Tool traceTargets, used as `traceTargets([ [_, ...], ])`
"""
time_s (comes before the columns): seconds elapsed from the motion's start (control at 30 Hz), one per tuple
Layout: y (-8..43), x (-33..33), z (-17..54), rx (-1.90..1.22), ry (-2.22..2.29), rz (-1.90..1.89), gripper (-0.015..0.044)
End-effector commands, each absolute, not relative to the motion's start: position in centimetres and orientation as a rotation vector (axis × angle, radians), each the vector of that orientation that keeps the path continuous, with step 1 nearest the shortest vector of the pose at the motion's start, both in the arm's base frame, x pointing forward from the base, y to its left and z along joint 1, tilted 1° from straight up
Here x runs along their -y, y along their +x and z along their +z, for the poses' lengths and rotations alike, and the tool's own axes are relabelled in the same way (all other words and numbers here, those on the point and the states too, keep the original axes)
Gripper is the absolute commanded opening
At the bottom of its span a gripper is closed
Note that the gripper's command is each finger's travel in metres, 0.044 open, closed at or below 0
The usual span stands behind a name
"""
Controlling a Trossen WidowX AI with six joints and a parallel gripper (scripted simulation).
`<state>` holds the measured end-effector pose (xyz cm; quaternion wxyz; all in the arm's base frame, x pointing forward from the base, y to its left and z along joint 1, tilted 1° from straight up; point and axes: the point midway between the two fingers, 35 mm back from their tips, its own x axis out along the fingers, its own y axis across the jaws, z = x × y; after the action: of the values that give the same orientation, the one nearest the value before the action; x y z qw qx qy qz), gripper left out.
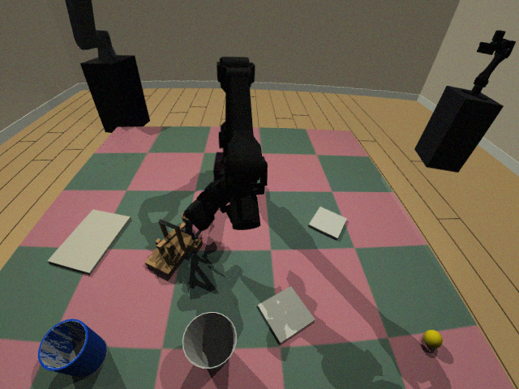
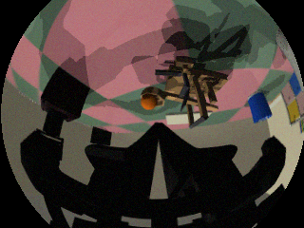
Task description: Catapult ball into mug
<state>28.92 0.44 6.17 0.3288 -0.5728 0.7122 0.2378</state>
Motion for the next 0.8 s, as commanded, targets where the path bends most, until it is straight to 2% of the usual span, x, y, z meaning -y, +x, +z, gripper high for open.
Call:
traceTargets([
  [0.0, 28.9, -0.4, 5.1, -1.878, -1.508, 0.632, 0.0000],
  [0.77, 29.1, -0.6, 1.3, -1.878, -1.508, 0.633, 0.0000],
])
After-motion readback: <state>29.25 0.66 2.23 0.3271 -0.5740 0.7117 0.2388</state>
